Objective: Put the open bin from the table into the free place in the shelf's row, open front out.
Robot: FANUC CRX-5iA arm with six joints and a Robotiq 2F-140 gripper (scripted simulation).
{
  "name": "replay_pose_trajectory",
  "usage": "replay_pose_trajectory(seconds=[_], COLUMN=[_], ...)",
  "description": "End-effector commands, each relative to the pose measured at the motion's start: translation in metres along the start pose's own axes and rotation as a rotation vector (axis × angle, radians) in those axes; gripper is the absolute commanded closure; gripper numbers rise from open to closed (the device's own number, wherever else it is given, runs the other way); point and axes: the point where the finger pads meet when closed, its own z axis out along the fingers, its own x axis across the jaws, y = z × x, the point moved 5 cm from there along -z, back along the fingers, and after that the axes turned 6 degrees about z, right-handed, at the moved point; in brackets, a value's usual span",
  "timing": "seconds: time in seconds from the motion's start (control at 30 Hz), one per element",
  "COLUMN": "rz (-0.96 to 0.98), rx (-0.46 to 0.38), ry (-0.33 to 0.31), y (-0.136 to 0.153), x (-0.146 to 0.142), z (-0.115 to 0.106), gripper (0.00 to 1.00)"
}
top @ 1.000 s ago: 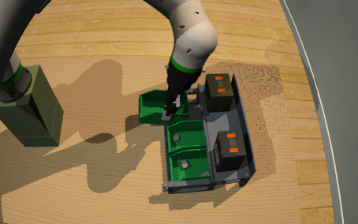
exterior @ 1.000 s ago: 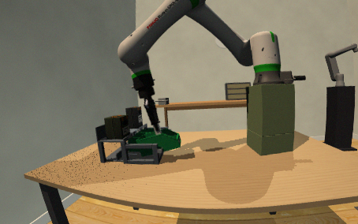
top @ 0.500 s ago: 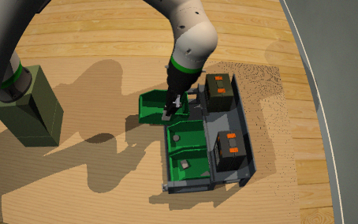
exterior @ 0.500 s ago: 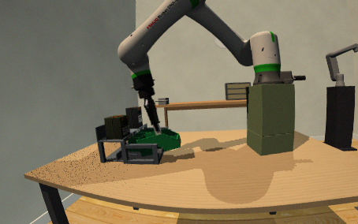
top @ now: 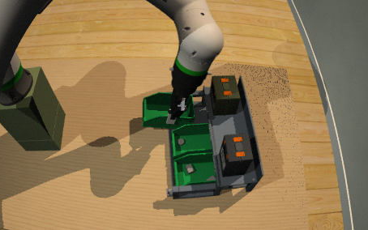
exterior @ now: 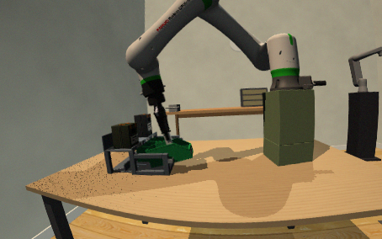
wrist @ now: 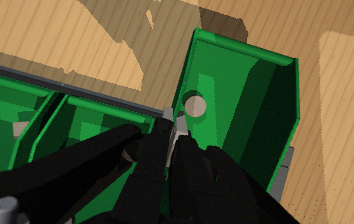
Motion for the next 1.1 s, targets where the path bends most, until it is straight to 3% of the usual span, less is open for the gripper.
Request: replay_pose_trajectory(seconds=[0.0,1.07], rz=[0.000,0.000], rx=[0.000,0.000], ry=[0.000,0.000], y=[0.0004,0.0026], x=[0.0000,0.0002], z=[0.0010,0.0103], gripper=[1.00,1.00])
